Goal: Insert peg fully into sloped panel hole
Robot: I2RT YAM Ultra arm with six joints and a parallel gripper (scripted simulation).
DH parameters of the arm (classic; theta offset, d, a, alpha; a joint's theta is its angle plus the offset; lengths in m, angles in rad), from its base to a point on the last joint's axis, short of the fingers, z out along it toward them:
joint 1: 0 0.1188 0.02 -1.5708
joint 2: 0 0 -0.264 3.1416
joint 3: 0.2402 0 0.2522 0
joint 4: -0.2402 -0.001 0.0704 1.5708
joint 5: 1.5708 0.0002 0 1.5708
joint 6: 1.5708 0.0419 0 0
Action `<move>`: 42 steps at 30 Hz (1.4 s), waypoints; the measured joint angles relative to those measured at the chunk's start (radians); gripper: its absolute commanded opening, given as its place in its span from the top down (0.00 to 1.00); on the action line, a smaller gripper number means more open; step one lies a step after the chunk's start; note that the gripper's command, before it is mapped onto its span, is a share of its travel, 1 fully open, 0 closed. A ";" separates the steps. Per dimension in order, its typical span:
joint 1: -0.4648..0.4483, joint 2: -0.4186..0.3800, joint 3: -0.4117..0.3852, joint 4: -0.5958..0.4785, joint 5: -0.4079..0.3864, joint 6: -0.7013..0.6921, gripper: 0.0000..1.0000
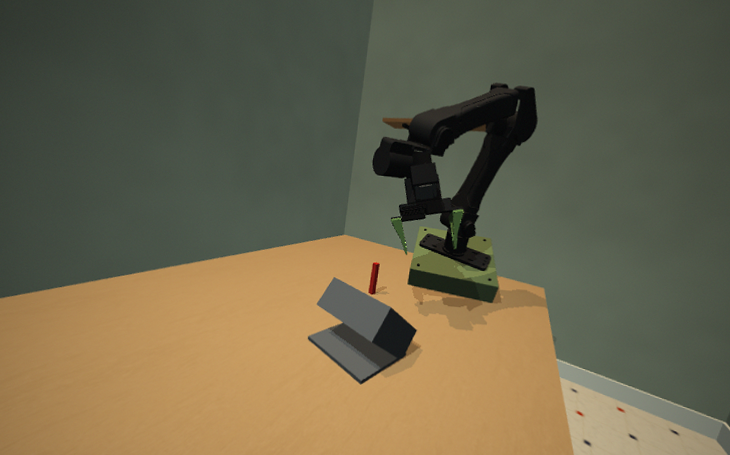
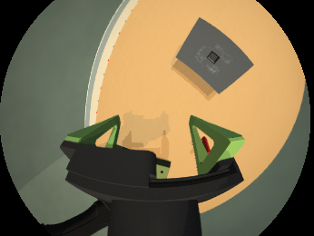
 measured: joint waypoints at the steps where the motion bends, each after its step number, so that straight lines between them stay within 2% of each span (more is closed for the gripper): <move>1: -0.016 0.009 -0.005 0.005 0.013 0.013 0.00; 9: -0.146 0.085 -0.032 0.059 0.134 0.140 0.00; 21: -0.292 0.174 -0.054 0.134 0.294 0.311 0.00; 27: -0.297 0.181 -0.054 0.155 0.322 0.342 0.00; 42: -0.277 0.201 -0.091 0.225 0.333 0.374 0.00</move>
